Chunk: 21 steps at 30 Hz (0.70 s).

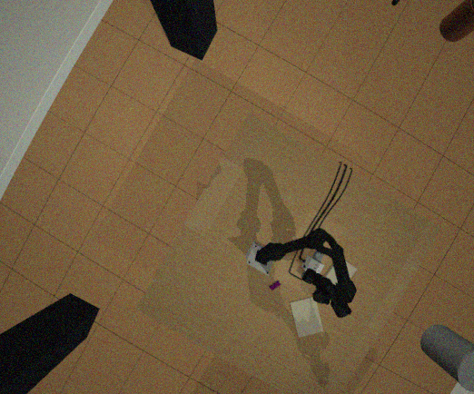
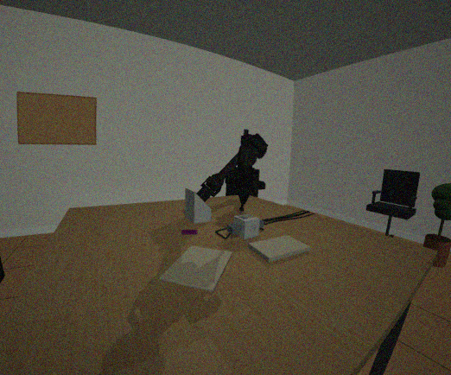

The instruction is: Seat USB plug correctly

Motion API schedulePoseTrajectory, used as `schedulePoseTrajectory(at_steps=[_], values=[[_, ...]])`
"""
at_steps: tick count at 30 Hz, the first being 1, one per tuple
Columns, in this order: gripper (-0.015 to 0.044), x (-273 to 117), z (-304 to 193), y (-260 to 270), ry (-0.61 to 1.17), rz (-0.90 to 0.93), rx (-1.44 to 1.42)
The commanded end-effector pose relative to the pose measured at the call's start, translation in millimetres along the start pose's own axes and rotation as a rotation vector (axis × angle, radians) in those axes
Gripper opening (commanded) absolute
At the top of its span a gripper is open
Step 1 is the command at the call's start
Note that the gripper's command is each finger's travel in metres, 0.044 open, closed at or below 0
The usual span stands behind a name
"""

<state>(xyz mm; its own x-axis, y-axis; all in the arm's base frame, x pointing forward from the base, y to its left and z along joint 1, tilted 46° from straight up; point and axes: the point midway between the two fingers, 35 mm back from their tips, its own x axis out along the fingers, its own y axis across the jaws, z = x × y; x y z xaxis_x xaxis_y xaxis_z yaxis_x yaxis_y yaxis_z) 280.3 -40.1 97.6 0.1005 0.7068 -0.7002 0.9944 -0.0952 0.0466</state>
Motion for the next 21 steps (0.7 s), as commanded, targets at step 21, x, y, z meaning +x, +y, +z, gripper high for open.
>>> schedulePoseTrajectory(at_steps=[21], values=[[0.0,3.0,-2.3,-0.2,0.024,0.001,0.001]])
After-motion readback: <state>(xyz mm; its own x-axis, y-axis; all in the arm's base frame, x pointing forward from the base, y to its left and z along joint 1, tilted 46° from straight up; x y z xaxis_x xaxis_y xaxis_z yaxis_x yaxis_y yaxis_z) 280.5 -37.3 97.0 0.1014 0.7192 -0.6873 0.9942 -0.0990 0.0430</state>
